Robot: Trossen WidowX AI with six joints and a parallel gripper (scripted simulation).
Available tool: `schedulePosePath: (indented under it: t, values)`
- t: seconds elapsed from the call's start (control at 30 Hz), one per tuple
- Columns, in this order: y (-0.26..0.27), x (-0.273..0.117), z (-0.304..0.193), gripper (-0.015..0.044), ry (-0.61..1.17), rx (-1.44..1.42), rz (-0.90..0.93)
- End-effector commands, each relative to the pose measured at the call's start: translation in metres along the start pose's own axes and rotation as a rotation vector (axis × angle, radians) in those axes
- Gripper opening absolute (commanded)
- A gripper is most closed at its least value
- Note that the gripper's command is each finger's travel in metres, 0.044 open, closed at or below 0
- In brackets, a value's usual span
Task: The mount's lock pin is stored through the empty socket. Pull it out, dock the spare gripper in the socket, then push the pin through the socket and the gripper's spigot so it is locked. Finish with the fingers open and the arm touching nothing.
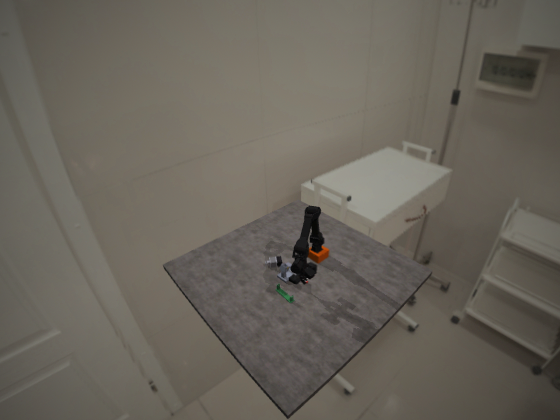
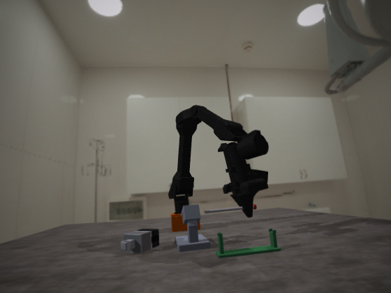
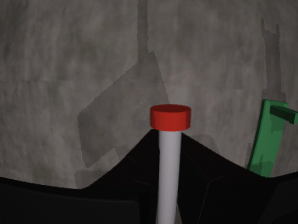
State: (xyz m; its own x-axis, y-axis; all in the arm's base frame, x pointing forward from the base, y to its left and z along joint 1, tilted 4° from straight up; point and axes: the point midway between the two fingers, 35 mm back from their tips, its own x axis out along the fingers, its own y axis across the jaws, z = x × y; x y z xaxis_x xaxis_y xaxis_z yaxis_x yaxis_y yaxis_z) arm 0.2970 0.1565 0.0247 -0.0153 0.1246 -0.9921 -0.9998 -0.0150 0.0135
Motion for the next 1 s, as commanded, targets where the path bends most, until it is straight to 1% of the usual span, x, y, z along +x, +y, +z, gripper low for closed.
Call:
schedulePosePath:
  t: [0.0,0.27,0.7,0.73,0.8,0.97]
  values:
    - [0.000,-0.001,0.004,0.0000,0.004,0.003,-0.001]
    - [0.000,-0.004,0.008,0.0000,0.004,0.002,0.000]
    - [0.001,-0.028,0.011,0.0000,0.005,-0.001,0.009]
    - [0.002,-0.022,0.010,0.0013,0.005,-0.001,0.010]
    - [0.002,-0.022,0.010,0.0000,0.005,-0.001,0.010]
    - [0.000,-0.022,0.011,0.0000,0.005,0.000,0.010]
